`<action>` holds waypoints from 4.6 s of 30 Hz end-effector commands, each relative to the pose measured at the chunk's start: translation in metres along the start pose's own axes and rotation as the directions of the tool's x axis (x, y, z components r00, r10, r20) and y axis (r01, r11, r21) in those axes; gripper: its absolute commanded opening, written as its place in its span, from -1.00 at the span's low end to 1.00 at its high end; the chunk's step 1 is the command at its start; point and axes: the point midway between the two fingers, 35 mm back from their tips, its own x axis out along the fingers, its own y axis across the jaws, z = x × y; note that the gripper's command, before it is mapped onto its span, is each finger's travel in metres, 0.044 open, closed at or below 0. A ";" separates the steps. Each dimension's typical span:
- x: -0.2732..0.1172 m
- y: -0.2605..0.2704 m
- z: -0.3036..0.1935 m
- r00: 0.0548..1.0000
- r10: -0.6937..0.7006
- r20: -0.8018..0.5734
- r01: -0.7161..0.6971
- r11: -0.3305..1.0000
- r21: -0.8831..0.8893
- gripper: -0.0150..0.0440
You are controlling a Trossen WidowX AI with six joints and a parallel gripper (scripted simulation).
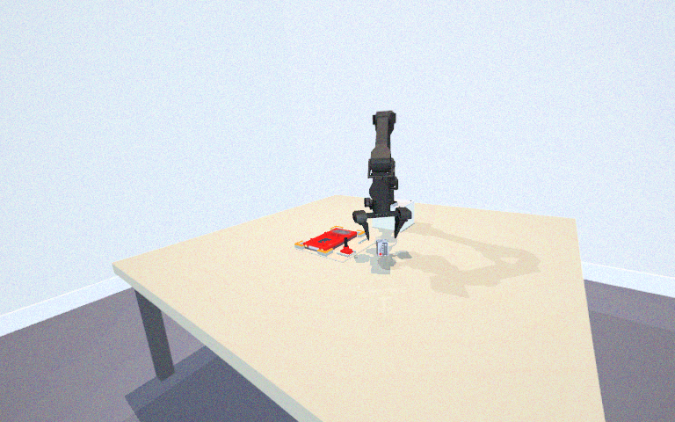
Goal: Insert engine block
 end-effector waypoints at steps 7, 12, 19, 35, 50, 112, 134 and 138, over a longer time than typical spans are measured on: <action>-0.026 0.001 -0.004 1.000 -0.001 -0.011 0.001 1.000 -0.004 1.00; -0.011 0.001 -0.004 1.000 -0.001 -0.011 0.001 1.000 -0.004 1.00; -0.004 0.001 -0.004 1.000 -0.001 -0.011 0.001 1.000 -0.004 1.00; 0.022 0.001 -0.005 1.000 -0.001 -0.011 0.001 1.000 -0.004 1.00; 0.043 0.000 -0.004 1.000 -0.001 -0.010 0.001 1.000 -0.004 1.00; -0.085 0.001 -0.005 1.000 -0.001 -0.011 0.001 1.000 -0.004 -0.49; -0.069 0.002 0.000 0.997 -0.002 -0.081 0.001 1.000 -0.003 -0.49; -0.068 0.002 0.003 0.984 -0.004 -0.178 0.004 1.000 -0.001 -0.49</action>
